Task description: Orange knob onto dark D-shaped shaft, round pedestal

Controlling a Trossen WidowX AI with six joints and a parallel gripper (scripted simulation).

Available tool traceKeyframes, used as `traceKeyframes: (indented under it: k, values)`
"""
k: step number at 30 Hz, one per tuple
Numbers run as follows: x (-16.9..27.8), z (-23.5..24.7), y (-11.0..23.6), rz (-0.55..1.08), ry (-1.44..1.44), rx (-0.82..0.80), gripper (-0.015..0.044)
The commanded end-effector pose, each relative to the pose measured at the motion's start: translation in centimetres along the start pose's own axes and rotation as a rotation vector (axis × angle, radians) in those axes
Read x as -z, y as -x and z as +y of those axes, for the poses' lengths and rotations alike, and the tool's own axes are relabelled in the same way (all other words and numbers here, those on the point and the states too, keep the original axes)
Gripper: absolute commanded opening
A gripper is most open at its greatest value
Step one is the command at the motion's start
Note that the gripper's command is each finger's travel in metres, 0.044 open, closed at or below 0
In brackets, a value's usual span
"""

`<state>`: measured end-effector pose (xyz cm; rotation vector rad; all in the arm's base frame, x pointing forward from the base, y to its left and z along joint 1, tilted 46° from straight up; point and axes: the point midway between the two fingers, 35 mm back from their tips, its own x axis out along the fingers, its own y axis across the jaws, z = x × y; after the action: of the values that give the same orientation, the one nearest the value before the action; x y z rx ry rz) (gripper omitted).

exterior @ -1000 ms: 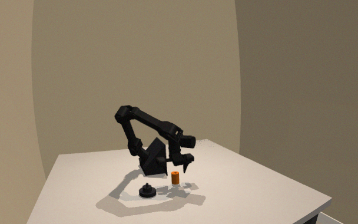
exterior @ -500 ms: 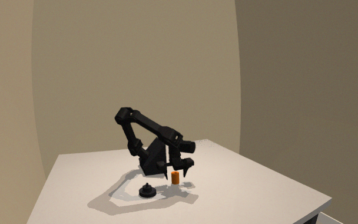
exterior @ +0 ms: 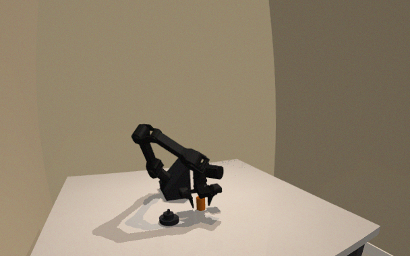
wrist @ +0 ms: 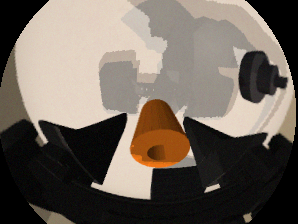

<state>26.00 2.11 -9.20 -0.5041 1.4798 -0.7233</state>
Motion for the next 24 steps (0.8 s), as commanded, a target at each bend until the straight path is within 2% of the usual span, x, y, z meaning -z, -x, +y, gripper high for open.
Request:
traceKeyframes:
  k: [1, 4, 11, 16, 24]
  values:
    - [-0.1, 0.0, -0.1, -0.004, 0.004, 0.003, 0.0256]
    - [-0.1, 0.0, -0.1, -0.004, 0.004, 0.003, 0.0178]
    - [-0.1, 0.0, -0.1, -0.004, 0.004, 0.003, 0.0131]
    - [-0.4, 0.2, 1.4, -0.005, 0.005, 0.0, 0.0]
    - [-0.8, 0.6, 6.4, -0.005, 0.006, -0.007, 0.0]
